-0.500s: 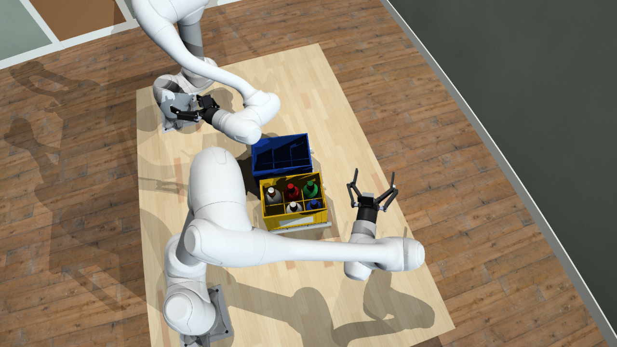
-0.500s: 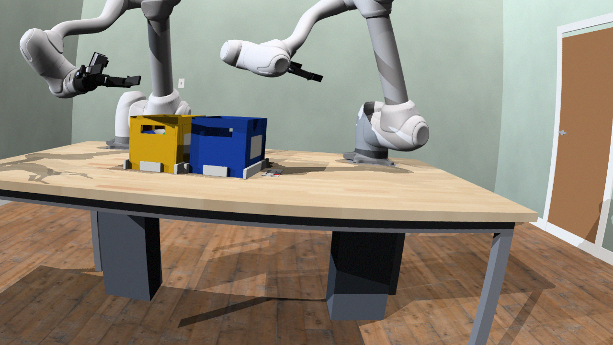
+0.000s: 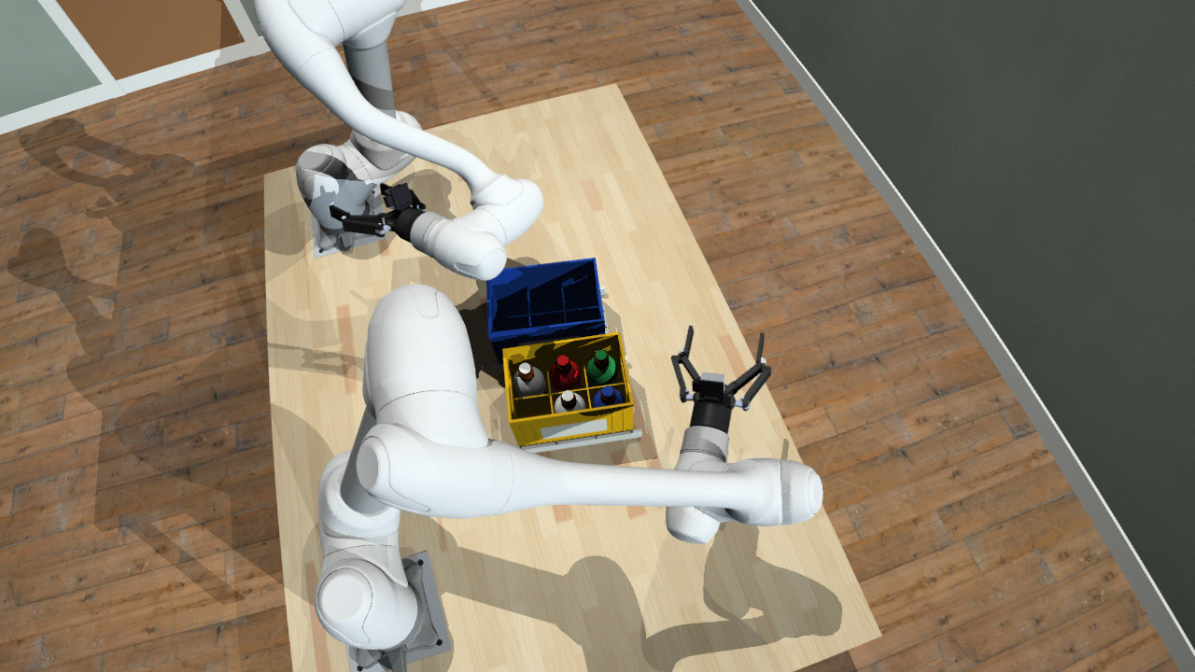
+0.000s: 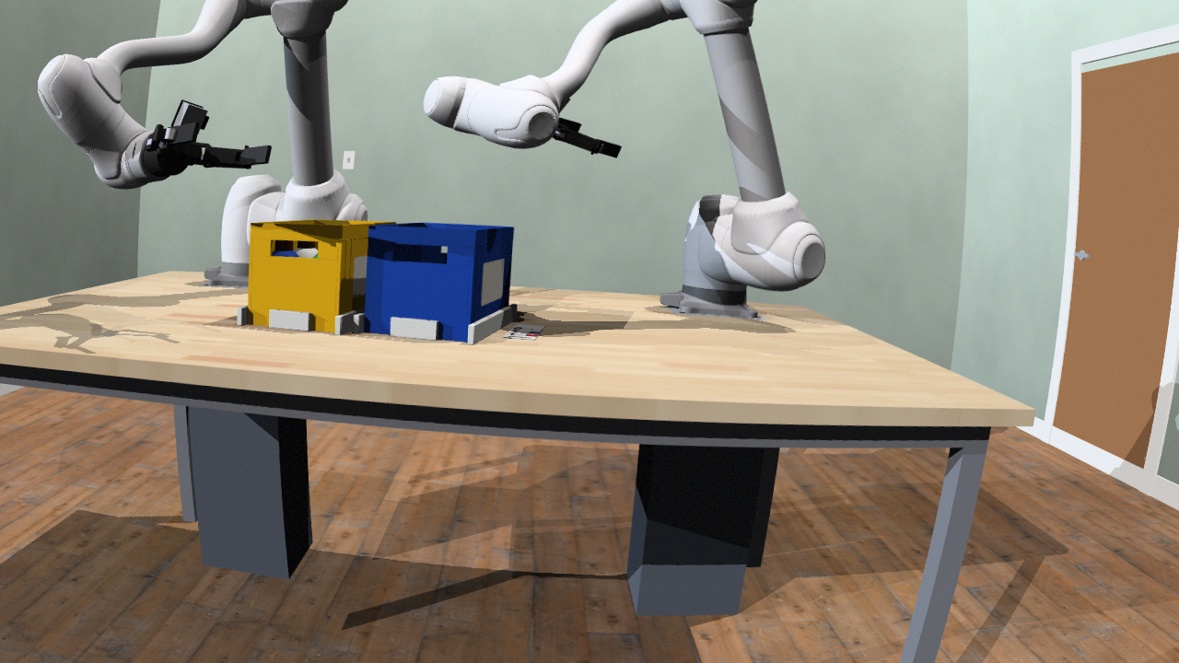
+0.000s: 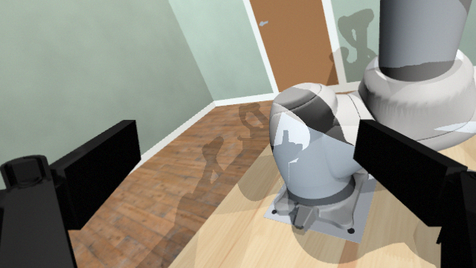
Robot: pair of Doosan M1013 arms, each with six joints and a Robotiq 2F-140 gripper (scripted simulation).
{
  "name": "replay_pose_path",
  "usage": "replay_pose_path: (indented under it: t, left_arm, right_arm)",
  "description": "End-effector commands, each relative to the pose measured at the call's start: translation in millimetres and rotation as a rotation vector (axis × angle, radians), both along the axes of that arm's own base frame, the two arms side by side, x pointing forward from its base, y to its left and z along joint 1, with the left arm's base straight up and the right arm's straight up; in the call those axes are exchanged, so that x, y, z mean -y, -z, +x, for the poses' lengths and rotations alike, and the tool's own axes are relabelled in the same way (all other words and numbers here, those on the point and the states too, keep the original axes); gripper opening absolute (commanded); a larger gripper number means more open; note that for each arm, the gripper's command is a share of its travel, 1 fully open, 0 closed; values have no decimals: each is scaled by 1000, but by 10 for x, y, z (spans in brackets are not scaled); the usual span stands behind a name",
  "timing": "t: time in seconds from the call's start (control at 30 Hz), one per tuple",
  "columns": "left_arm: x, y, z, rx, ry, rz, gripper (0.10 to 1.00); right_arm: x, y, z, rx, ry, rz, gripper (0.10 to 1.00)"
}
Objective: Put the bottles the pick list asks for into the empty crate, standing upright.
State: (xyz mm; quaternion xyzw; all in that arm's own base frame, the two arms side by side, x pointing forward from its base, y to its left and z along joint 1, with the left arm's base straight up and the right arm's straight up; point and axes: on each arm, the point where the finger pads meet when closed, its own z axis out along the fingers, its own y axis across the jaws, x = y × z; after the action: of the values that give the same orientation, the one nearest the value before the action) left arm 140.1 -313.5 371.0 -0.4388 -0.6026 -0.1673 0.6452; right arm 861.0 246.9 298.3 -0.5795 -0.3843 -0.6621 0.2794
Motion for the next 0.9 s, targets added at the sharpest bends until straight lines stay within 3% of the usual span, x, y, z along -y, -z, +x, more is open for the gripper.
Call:
replay_pose_path:
  t: [0.0,0.87]
  left_arm:
    - [0,-4,0,1,0,-1,1000]
    - [0,-4,0,1,0,-1,1000]
  right_arm:
    - [0,-14,1,2,0,0,1000]
    - [123,-14,35,2,14,0,1000]
